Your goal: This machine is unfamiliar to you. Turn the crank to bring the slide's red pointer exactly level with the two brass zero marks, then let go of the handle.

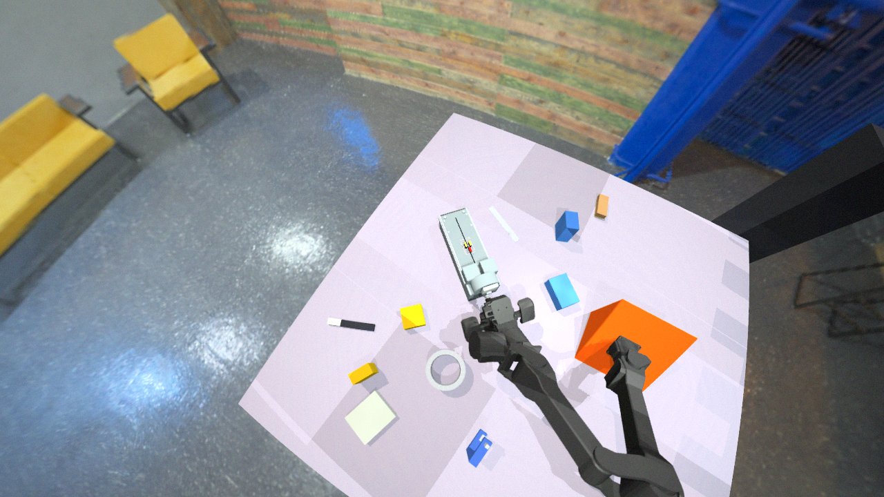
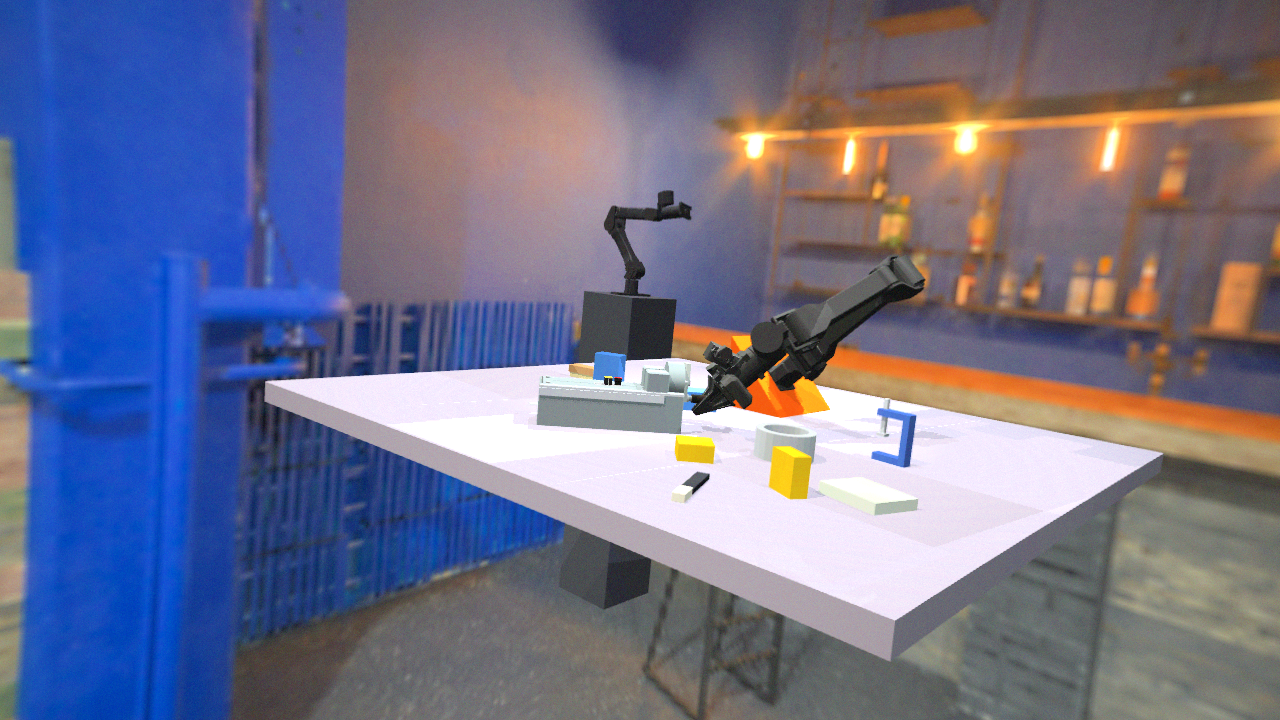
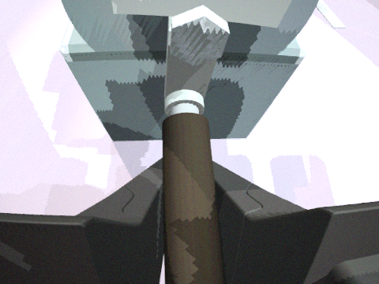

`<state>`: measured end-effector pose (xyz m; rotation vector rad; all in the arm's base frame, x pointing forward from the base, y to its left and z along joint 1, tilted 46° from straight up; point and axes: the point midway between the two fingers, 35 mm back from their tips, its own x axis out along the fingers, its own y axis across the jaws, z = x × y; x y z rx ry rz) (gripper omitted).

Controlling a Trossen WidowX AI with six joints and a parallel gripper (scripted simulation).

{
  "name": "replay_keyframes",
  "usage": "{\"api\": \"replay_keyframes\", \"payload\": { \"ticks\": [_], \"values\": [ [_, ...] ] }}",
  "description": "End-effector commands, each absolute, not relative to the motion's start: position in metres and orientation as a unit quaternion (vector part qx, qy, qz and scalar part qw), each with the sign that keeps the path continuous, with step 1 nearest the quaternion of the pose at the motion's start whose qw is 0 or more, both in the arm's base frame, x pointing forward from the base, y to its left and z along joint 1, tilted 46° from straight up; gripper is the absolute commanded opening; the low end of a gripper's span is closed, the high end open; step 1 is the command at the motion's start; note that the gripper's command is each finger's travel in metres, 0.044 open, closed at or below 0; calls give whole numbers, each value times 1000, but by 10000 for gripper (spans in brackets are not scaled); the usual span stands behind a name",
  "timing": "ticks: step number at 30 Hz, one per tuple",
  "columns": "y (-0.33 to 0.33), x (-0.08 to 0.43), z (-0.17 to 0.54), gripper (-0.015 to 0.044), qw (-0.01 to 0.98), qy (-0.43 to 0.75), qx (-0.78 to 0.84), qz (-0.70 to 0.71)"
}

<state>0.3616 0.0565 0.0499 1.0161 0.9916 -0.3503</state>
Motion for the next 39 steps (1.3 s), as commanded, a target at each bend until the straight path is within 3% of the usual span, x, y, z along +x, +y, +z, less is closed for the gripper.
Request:
{"api": "replay_keyframes", "payload": {
  "ticks": [1, 39],
  "values": [
    [61, 367, 56, 0, 748, 447, 467, -150],
    [62, 370, 59, 0, 748, 447, 467, -150]
  ]
}}
